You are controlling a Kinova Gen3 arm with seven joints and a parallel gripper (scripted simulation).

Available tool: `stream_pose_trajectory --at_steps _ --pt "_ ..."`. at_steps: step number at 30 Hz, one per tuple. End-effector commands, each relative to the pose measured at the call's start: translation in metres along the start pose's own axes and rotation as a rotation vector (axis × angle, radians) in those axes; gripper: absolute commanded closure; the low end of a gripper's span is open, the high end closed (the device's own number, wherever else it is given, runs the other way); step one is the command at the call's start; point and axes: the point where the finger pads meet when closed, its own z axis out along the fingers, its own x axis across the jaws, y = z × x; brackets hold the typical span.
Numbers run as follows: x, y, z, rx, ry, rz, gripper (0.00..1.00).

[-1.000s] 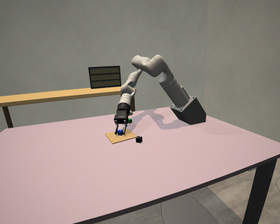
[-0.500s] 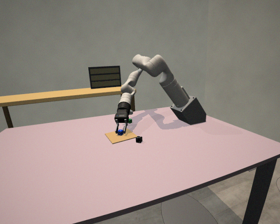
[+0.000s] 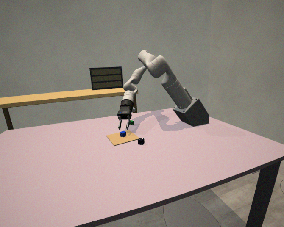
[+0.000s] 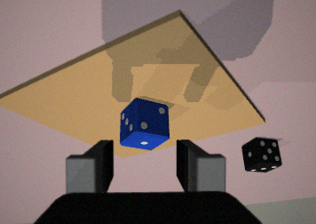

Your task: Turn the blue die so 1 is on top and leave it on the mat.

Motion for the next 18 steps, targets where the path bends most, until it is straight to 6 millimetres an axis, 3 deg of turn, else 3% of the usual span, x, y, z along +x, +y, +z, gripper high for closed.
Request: stream_pose_trajectory --at_steps 1,9,18 --pt "-0.003 -0.003 -0.006 0.011 -0.011 0.0 0.21" --pt "-0.003 0.001 -0.008 0.011 -0.011 0.0 0.21" --pt "-0.002 0.034 -0.025 0.011 -0.011 0.0 0.21"
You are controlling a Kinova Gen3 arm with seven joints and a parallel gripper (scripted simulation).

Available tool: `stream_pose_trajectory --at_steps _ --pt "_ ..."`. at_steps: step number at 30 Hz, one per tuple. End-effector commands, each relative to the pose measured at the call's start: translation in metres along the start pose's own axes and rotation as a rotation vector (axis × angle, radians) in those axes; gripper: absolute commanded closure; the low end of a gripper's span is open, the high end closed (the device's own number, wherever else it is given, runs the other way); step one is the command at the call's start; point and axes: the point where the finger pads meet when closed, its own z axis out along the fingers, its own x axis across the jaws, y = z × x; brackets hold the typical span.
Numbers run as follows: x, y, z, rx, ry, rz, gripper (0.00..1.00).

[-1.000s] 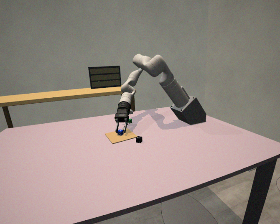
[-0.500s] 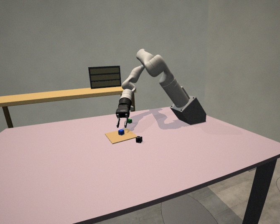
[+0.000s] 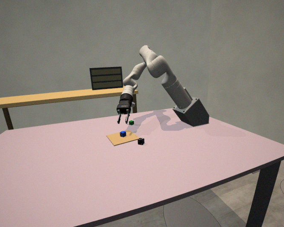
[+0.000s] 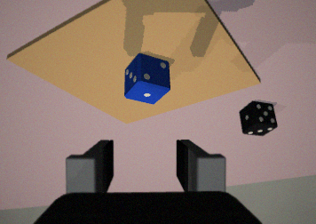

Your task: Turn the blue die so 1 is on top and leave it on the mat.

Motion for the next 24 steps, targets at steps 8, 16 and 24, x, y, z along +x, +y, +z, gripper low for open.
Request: stream_pose_trajectory --at_steps 8,16,24 --pt "0.0 0.018 -0.016 0.02 -0.005 -0.006 0.21" --pt "-0.001 0.02 -0.017 0.021 -0.006 -0.007 0.21" --pt "-0.006 0.021 -0.021 0.034 -0.016 -0.014 0.21"
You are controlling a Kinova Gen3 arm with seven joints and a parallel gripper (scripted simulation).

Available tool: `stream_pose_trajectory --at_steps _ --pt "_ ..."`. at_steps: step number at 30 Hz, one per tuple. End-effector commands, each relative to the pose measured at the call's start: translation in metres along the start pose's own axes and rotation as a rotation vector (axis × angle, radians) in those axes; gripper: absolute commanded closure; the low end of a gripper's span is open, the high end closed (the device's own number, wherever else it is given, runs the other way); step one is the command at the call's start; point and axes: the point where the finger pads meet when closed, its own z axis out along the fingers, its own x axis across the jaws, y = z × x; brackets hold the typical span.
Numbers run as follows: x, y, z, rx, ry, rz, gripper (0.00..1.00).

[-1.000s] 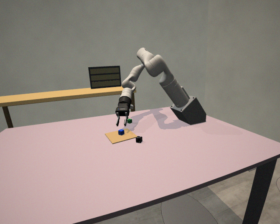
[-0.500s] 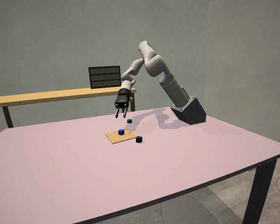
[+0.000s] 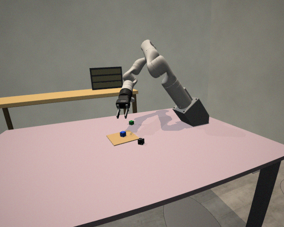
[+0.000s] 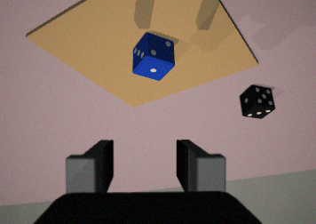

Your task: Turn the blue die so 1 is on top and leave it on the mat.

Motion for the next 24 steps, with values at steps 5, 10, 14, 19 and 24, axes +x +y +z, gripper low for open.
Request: stream_pose_trajectory --at_steps 5,10,14,19,24 --pt "-0.013 0.003 -0.011 0.039 -0.025 -0.02 0.21" --pt "-0.03 0.01 -0.026 0.09 -0.058 -0.047 0.21" --pt "-0.038 0.014 -0.034 0.116 -0.075 -0.06 0.21" --pt "-0.06 0.028 -0.055 0.197 -0.121 -0.101 0.21" --pt "-0.081 0.05 -0.075 0.296 -0.167 -0.147 0.21"
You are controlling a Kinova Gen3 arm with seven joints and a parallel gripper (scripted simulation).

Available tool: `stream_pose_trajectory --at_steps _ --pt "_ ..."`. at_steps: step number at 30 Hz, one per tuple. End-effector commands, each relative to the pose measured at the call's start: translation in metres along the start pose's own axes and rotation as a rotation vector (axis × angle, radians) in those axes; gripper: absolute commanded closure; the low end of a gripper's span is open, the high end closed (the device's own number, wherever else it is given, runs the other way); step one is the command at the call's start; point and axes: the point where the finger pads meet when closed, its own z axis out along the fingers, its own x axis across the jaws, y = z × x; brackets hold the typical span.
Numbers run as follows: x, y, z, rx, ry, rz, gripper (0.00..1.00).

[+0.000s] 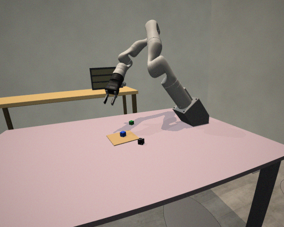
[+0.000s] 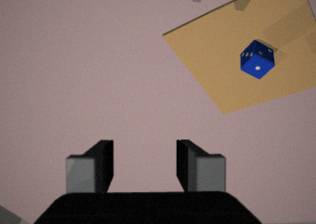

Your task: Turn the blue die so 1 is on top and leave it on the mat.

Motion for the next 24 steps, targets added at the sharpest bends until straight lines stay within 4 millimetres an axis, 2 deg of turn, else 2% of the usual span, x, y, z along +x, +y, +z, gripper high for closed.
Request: stream_pose_trajectory --at_steps 1,3,5,13,19,24 --pt "-0.013 -0.003 -0.019 0.104 -0.028 -0.029 0.21" --pt "-0.022 0.004 -0.026 0.148 -0.044 -0.049 0.21" --pt "-0.022 0.004 -0.026 0.148 -0.044 -0.049 0.21" --pt "-0.043 0.04 -0.04 0.334 -0.079 -0.121 0.21" --pt "-0.041 0.06 -0.03 0.471 -0.07 -0.155 0.21" --pt "-0.035 0.065 -0.02 0.535 -0.054 -0.161 0.21"
